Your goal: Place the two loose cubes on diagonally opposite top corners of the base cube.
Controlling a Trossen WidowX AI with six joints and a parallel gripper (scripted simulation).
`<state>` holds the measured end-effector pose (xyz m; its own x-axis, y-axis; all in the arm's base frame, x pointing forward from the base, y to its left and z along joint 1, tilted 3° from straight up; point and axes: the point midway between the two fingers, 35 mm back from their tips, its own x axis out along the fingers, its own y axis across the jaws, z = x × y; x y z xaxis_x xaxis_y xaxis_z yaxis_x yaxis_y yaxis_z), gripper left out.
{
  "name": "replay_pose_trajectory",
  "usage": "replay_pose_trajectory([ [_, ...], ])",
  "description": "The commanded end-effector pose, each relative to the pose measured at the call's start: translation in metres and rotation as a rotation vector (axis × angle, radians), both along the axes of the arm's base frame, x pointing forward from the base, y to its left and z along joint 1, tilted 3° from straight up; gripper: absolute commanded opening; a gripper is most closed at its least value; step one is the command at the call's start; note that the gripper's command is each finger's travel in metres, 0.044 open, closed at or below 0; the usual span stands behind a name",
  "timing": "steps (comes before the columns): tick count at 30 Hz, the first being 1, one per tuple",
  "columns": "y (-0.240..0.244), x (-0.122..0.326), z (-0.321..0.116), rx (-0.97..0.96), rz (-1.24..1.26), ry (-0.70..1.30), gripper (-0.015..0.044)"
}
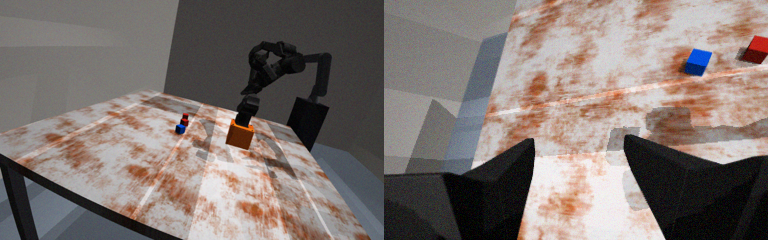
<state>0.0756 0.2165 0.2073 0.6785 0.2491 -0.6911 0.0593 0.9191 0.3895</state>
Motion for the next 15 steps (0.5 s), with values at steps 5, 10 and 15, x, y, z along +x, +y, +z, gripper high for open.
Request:
replay_pose_trajectory([
  [5, -0.003, 0.041, -0.011, -0.083, -0.145, 0.062, 0.0265],
  [10, -0.010, 0.066, -0.018, -0.125, -0.231, 0.106, 0.0265],
  [15, -0.020, 0.092, -0.026, -0.159, -0.314, 0.156, 0.0265],
])
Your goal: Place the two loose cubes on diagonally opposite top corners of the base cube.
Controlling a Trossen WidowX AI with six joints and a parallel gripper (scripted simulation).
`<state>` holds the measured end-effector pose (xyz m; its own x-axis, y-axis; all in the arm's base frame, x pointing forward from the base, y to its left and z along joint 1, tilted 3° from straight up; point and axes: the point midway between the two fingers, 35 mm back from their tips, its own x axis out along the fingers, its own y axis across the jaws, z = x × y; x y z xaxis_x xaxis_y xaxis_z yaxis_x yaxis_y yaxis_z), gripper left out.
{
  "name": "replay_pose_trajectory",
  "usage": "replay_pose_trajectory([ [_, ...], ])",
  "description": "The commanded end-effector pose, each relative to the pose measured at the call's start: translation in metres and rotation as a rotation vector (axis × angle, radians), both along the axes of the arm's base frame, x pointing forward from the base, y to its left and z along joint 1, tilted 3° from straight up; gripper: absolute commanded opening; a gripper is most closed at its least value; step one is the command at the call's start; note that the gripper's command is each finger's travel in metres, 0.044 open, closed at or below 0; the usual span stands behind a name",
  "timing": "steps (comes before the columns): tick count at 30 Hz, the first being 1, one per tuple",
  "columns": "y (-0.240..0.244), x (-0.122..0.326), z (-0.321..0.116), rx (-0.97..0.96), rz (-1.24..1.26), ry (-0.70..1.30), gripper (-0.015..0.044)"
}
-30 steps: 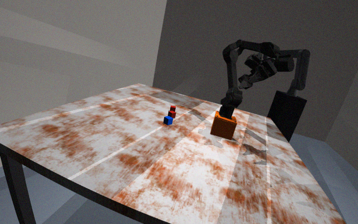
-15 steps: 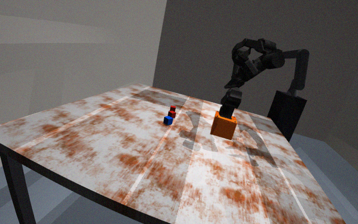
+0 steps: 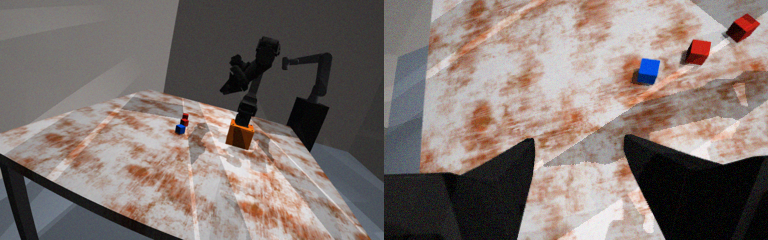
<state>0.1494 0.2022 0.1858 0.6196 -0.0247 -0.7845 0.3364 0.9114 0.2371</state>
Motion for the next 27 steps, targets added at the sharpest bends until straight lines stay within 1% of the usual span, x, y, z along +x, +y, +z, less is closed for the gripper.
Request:
replay_pose_trajectory([
  [1, -0.008, 0.023, -0.006, -0.023, -0.073, 0.046, 0.0265],
  [14, -0.052, 0.086, -0.028, -0.061, -0.288, 0.187, 0.0265],
  [27, -0.118, 0.139, -0.052, -0.038, -0.497, 0.334, 0.0265],
])
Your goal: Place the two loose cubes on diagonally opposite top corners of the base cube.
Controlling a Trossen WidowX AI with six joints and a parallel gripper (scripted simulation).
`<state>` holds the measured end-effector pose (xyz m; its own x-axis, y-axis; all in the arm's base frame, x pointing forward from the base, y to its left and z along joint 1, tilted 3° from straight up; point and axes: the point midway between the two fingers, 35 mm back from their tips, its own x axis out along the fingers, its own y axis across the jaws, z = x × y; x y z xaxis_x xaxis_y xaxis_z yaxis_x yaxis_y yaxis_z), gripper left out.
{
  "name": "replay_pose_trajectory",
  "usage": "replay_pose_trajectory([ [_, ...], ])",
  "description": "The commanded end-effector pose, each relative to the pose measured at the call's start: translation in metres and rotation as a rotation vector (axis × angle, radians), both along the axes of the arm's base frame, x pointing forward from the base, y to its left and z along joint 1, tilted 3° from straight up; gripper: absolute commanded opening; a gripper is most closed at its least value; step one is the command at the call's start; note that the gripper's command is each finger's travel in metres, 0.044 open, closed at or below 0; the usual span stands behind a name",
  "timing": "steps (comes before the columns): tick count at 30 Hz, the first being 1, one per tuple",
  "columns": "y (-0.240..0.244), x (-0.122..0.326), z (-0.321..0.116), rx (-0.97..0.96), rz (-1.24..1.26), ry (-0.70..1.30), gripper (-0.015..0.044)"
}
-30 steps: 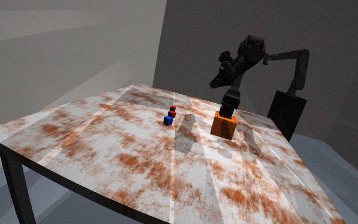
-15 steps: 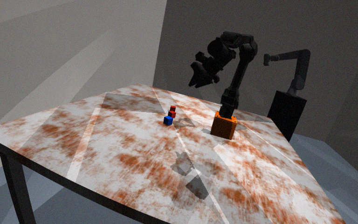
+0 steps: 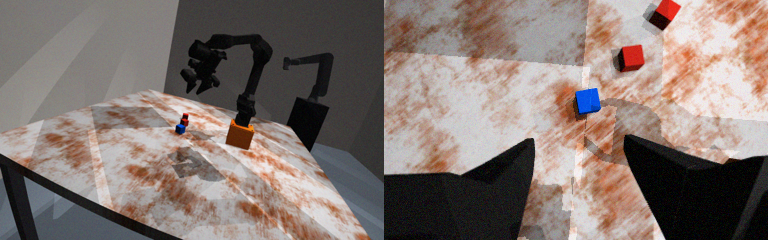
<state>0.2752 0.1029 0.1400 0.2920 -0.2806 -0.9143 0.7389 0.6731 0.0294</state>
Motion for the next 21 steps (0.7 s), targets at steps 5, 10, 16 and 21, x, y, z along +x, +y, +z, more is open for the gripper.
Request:
replay_pose_trajectory([
  [5, -0.050, 0.029, -0.016, 0.041, -0.137, 0.078, 0.0265],
  [10, -0.085, 0.041, -0.026, 0.073, -0.219, 0.118, 0.0265],
  [16, -0.129, 0.050, -0.038, 0.120, -0.316, 0.158, 0.0265],
  [21, -0.167, 0.052, -0.049, 0.166, -0.396, 0.183, 0.0265],
])
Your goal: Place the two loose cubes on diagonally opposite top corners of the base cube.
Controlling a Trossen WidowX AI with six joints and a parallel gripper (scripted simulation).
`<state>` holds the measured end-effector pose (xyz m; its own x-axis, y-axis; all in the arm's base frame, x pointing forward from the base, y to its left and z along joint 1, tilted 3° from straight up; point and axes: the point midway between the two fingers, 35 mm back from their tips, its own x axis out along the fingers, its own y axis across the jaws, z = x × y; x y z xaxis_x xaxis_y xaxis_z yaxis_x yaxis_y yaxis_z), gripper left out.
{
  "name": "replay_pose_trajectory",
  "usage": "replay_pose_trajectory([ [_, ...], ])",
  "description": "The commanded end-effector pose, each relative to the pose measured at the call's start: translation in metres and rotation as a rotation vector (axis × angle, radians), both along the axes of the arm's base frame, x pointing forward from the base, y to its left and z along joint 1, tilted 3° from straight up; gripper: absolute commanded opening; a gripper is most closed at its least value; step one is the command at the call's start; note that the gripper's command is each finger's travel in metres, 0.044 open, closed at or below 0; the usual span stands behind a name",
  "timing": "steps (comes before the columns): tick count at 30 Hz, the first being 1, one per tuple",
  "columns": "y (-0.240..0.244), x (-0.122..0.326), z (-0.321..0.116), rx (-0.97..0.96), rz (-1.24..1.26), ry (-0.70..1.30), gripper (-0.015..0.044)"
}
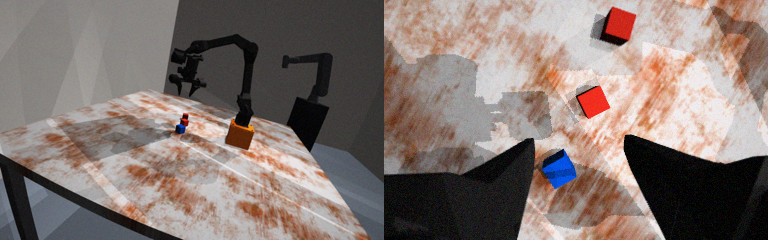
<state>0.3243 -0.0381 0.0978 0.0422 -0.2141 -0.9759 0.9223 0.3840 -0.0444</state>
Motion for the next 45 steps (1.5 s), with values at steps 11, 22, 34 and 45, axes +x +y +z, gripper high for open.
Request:
replay_pose_trajectory([
  [11, -0.114, -0.011, -0.031, 0.138, -0.235, 0.031, 0.0265],
  [22, -0.144, -0.020, -0.071, 0.177, -0.293, 0.030, 0.0265],
  [34, -0.145, -0.022, -0.115, 0.173, -0.292, 0.028, 0.0265],
  [45, -0.146, -0.022, -0.127, 0.173, -0.292, 0.028, 0.0265],
])
